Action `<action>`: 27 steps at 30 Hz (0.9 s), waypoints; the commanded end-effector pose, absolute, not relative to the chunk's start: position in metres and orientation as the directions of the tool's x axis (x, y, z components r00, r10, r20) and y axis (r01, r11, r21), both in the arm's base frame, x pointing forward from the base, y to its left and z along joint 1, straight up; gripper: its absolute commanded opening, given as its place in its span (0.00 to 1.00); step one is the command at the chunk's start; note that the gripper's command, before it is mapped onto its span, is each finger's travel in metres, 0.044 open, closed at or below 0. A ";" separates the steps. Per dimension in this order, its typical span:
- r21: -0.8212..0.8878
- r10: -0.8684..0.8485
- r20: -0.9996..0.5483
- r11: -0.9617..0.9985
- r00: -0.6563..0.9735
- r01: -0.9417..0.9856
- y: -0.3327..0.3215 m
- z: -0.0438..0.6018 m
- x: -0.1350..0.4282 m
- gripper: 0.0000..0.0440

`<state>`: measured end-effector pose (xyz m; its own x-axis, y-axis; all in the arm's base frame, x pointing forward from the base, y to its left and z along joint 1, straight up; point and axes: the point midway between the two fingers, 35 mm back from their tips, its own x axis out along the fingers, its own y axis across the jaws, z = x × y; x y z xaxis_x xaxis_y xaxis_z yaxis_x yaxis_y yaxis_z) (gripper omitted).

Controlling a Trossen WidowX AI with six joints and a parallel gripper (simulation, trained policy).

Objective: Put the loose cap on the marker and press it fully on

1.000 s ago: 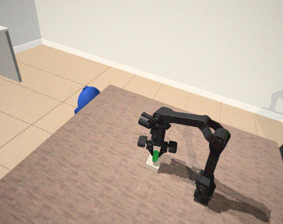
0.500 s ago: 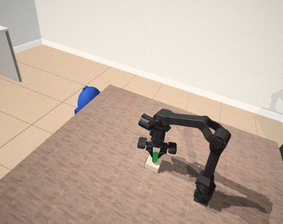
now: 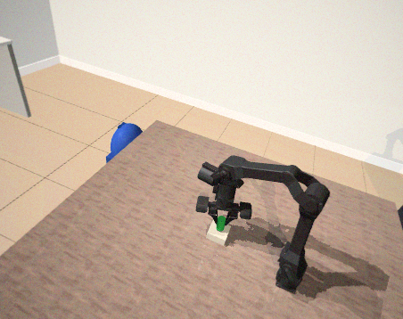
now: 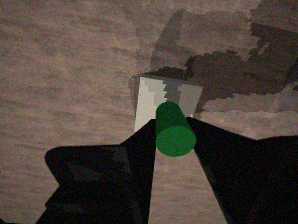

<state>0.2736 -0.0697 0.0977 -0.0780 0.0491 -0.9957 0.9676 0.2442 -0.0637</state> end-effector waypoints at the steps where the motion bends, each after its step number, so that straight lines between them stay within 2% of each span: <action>1: -0.123 0.036 -0.990 0.249 -0.136 0.961 -0.074 0.081 0.265 0.14; 27: -0.124 0.031 -0.990 0.257 -0.136 0.959 -0.075 0.081 0.265 0.21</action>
